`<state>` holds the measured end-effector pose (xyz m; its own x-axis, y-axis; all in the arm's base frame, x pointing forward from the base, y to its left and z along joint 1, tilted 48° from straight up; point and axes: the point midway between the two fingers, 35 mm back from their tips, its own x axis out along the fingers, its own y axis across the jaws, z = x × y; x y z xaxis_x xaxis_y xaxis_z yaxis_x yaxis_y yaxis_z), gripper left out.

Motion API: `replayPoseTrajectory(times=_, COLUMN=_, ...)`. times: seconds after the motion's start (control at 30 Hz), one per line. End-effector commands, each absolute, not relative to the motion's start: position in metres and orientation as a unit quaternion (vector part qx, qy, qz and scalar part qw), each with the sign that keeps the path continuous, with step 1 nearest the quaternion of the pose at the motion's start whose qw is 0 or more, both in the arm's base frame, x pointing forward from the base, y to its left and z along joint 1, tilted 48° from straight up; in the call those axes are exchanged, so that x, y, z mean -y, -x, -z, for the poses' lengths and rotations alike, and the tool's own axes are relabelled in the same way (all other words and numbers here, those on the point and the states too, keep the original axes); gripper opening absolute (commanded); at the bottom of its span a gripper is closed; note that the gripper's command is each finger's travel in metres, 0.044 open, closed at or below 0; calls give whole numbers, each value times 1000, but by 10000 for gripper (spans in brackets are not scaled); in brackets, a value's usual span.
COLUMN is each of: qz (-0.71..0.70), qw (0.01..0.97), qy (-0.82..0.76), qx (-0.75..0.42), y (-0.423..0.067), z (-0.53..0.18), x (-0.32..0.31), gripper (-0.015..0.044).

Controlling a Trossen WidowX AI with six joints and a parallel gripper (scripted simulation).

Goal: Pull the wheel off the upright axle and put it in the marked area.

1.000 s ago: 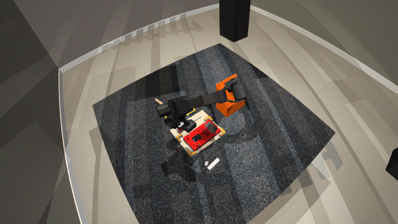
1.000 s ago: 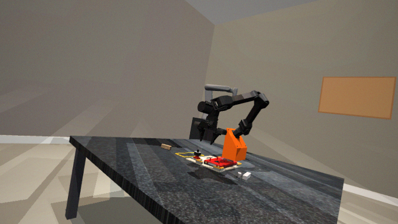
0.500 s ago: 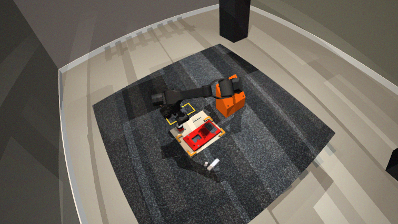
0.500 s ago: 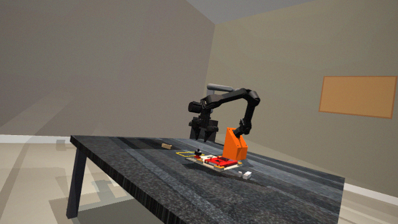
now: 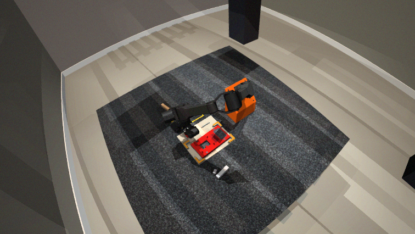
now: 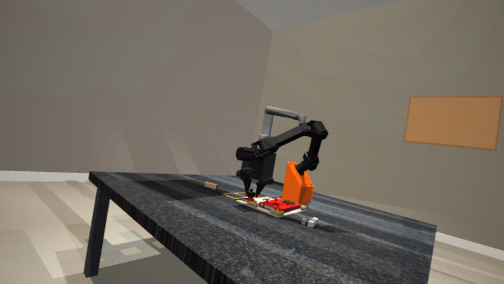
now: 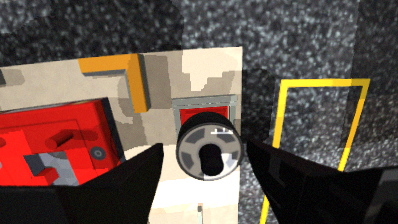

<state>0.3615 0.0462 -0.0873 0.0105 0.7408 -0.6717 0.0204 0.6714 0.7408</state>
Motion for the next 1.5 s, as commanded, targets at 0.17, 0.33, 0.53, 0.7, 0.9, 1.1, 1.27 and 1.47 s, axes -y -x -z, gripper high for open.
replayPoseTrajectory(times=0.17, qz=-278, qw=649, qy=-294, qx=-644, y=-363, z=85, x=-44, gripper=188)
replayPoseTrajectory(times=0.33, qz=-278, qw=649, qy=-294, qx=-644, y=-363, z=85, x=-44, gripper=135)
replayPoseTrajectory(times=0.53, qz=-278, qw=649, qy=-295, qx=-644, y=-363, z=84, x=-43, gripper=0)
replayPoseTrajectory(times=0.7, qz=-278, qw=650, qy=-295, qx=-643, y=-363, z=83, x=-42, gripper=0)
replayPoseTrajectory(times=0.9, qz=-277, qw=650, qy=-295, qx=-643, y=-363, z=82, x=-40, gripper=0)
replayPoseTrajectory(times=1.1, qz=-277, qw=650, qy=-296, qx=-643, y=-363, z=81, x=-38, gripper=0)
replayPoseTrajectory(times=1.27, qz=-277, qw=650, qy=-296, qx=-643, y=-363, z=80, x=-37, gripper=0)
replayPoseTrajectory(times=1.47, qz=-277, qw=650, qy=-296, qx=-642, y=-363, z=78, x=-36, gripper=0)
